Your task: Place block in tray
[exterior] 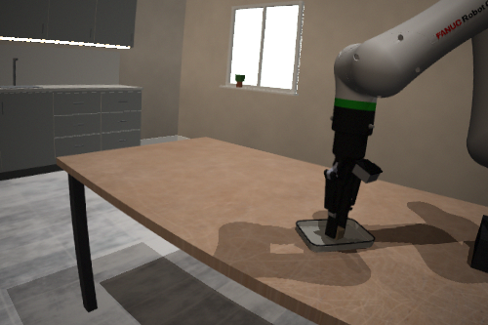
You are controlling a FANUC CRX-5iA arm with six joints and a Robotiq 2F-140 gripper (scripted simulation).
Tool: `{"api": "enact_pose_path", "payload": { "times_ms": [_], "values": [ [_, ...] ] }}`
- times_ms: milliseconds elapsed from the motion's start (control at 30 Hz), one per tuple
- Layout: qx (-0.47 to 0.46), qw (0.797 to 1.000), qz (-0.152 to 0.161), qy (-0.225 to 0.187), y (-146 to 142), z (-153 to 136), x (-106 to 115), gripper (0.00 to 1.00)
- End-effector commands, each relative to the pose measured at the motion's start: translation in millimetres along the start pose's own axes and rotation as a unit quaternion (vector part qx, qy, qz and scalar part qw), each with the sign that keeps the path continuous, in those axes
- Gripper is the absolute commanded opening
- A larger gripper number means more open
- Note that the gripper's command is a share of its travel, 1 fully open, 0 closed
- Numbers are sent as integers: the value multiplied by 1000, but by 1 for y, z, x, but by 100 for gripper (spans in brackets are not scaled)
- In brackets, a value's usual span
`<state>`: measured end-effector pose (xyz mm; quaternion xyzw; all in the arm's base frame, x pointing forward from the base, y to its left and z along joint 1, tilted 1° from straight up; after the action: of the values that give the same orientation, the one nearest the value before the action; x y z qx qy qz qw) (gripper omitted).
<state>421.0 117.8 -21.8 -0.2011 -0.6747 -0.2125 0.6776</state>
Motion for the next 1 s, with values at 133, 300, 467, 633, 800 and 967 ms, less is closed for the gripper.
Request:
{"api": "enact_pose_path", "payload": {
  "times_ms": [133, 300, 467, 633, 800, 967],
  "values": [
    [0, 1000, -1, -1, 1, 0, 1, 10],
    [0, 1000, -1, -1, 1, 0, 1, 35],
    [0, 1000, -1, -1, 1, 0, 1, 35],
    [0, 1000, -1, -1, 1, 0, 1, 35],
    [0, 1000, -1, -1, 1, 0, 1, 35],
    [0, 1000, -1, -1, 1, 0, 1, 35]
  ]
}}
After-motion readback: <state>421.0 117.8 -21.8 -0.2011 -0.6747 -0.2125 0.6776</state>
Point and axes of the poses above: the point where the finger pads meet when closed, its own x axis back along the fingers, its own y axis across the jaws, z = x × y, the point moved 1 cm from there along x, back along the fingers, and after that the axes turned 13 degrees about -x, right-handed, at the moved point
